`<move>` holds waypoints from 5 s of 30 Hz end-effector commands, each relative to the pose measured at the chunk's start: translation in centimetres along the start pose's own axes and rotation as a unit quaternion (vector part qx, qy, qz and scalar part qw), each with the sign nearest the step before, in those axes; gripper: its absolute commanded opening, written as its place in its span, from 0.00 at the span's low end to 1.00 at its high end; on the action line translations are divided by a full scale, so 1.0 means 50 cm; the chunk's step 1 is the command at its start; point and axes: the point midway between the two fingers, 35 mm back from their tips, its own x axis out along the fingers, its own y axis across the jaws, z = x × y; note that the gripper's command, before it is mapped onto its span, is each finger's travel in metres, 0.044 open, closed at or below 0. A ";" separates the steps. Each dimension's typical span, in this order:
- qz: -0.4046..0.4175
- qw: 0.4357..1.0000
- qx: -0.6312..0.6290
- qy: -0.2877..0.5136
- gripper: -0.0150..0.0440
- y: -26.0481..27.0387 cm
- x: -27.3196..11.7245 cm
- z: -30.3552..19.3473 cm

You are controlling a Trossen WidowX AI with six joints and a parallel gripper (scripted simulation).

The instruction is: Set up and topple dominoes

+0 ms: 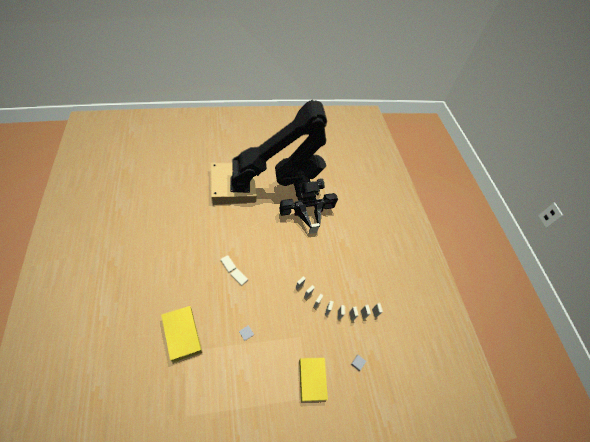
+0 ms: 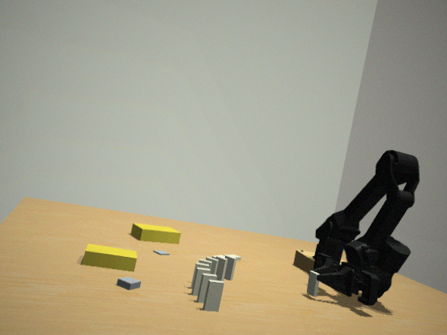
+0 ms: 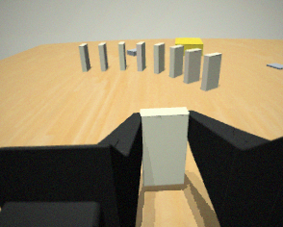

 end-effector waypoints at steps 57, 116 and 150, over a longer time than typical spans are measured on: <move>0.052 0.844 -0.052 0.531 1.00 0.078 0.139 0.110; 0.001 0.732 -0.002 0.681 0.51 0.004 0.061 0.025; 0.055 0.731 -0.065 0.677 0.44 -0.040 0.136 0.311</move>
